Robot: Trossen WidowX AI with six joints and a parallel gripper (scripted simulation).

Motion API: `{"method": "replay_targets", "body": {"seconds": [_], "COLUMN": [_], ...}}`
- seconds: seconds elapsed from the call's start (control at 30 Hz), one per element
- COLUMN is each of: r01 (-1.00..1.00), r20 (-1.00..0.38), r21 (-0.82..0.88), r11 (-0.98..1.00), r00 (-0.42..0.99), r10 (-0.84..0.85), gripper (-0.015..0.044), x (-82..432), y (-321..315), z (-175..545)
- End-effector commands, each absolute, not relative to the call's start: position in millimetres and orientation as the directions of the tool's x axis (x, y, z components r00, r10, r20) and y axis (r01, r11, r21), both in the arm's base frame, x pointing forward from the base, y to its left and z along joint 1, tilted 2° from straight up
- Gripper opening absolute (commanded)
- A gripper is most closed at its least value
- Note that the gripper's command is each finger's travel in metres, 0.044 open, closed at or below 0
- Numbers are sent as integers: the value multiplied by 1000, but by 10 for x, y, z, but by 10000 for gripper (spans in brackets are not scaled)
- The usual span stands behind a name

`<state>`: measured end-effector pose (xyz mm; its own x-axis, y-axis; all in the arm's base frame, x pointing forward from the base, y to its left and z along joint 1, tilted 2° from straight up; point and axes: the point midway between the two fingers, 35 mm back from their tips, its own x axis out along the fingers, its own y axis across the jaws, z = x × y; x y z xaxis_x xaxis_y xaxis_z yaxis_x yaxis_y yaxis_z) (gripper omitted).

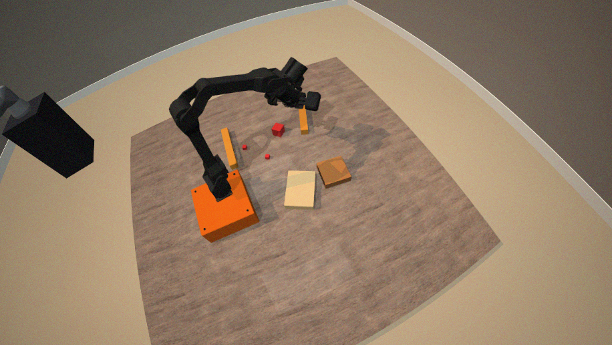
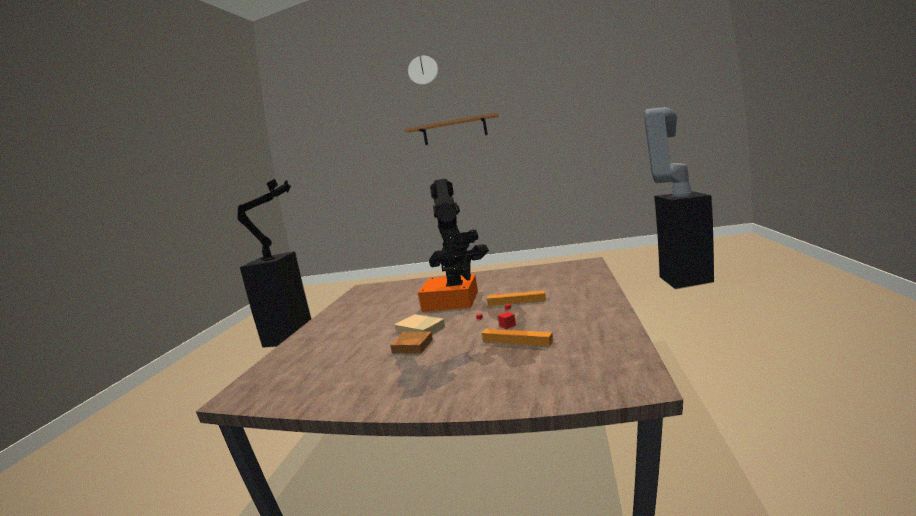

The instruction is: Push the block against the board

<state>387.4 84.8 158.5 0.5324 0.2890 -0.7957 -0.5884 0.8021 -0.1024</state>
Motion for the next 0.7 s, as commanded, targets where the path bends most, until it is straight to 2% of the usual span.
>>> {"method": "replay_targets", "body": {"seconds": [0.0, 0.23, 0.5, 0.67], "r01": [-629, -715, -811, -818], "r20": [-877, -958, -998, -999], "r21": [-134, -124, -19, -6], "r11": [766, 689, 584, 575], "r00": [435, 267, 46, 27], "r10": [204, 105, 31, 27], "gripper": [0, 0, 0, 0], "x": [3805, 3592, 3228, 3192], "y": [548, 128, -286, -317], "z": [1189, 704, 257, 224]}}
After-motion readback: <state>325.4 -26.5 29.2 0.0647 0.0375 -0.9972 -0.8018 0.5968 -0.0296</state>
